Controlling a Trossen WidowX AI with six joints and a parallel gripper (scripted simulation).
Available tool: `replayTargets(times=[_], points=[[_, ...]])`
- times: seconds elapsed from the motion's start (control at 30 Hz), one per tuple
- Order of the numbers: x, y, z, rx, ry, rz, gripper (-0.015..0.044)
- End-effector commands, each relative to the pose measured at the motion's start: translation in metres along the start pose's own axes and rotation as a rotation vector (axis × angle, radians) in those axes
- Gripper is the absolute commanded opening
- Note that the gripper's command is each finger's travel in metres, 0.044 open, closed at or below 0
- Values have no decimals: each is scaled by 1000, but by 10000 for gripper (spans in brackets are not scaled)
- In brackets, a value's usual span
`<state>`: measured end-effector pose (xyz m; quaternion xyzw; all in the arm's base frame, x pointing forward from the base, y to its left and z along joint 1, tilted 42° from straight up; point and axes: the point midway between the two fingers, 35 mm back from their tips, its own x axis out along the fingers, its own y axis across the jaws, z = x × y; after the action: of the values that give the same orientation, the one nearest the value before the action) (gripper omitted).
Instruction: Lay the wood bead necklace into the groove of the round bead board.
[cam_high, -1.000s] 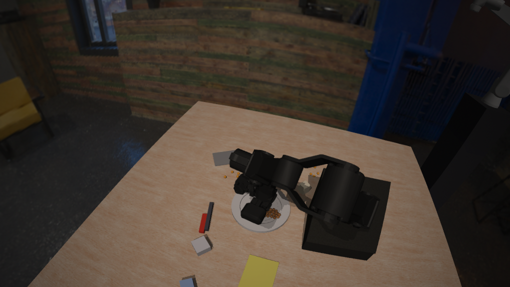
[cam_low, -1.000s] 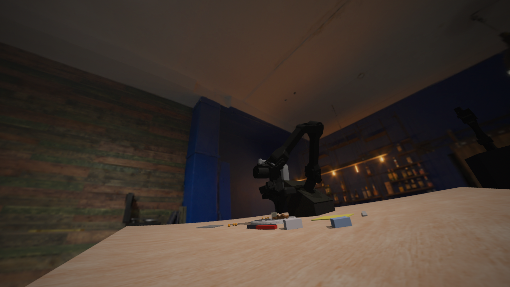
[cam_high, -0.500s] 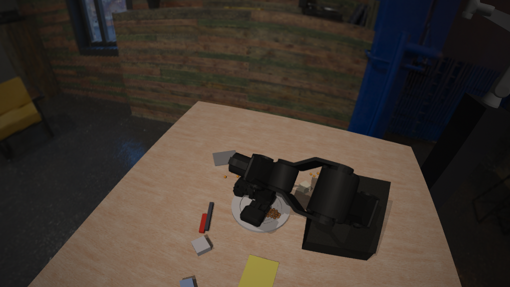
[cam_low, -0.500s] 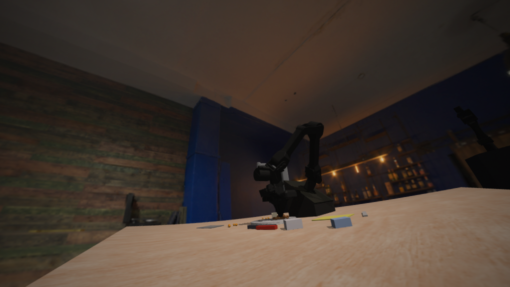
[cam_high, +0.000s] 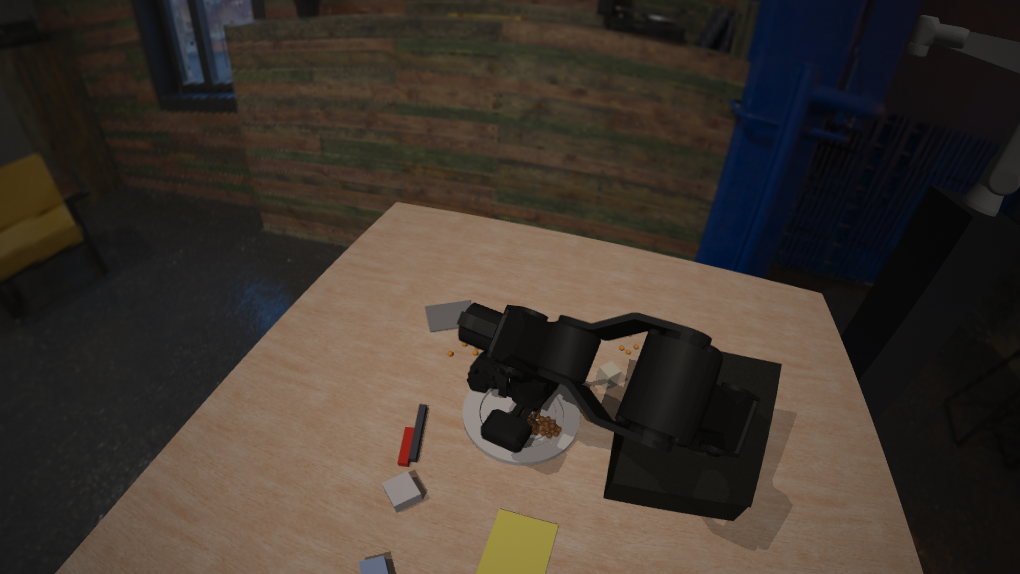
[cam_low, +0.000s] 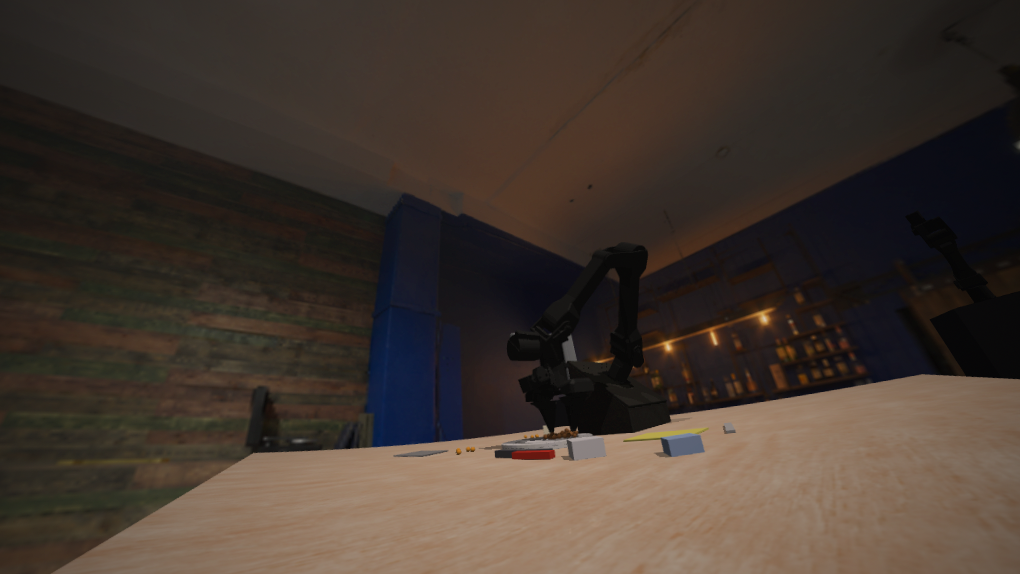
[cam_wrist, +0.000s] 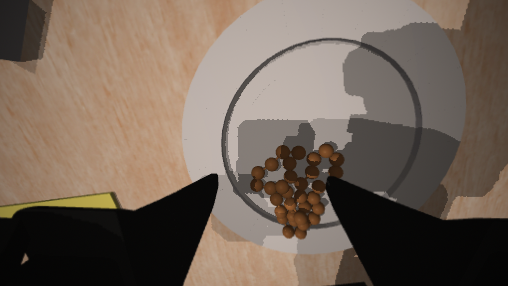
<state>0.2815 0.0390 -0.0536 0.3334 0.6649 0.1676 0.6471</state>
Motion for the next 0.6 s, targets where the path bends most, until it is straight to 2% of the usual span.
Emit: replayTargets(times=[0.0, 0.57], points=[[-1, 0, 0, -2, 0, 0, 440], [-8, 0, 0, -3, 0, 2, 440]])
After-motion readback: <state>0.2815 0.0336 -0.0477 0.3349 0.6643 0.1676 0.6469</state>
